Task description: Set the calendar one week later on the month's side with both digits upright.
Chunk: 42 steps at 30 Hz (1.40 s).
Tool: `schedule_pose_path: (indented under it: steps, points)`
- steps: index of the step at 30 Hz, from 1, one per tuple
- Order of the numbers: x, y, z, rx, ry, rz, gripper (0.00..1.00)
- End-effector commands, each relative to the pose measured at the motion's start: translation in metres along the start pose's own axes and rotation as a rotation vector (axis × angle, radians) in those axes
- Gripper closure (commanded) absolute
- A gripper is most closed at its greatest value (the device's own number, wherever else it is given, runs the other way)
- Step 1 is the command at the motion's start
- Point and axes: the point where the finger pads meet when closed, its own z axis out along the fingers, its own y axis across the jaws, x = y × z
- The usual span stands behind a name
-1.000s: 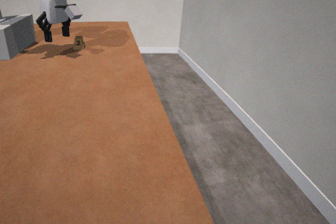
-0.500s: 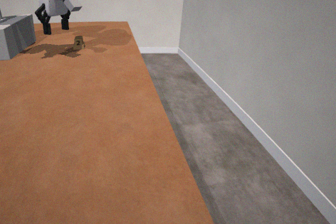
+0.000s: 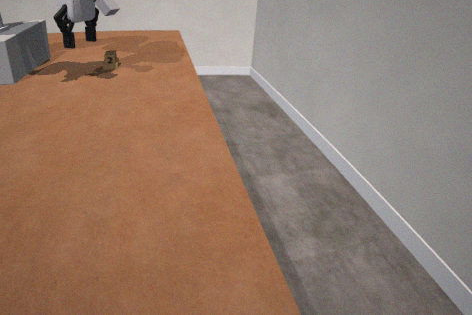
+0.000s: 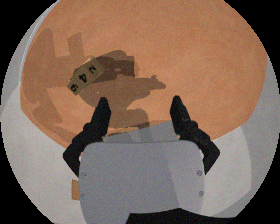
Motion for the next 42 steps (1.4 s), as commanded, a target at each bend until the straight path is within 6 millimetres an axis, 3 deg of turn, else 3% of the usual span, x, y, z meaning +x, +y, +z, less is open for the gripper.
schedule_pose_path:
  steps: [1,42]
  points:
    - [0.0,-0.008,-0.001,0.005,-0.011,-0.173,0.0]
    - [0.008,-0.062,-0.008,0.017,-0.027,-1.366,0.0]
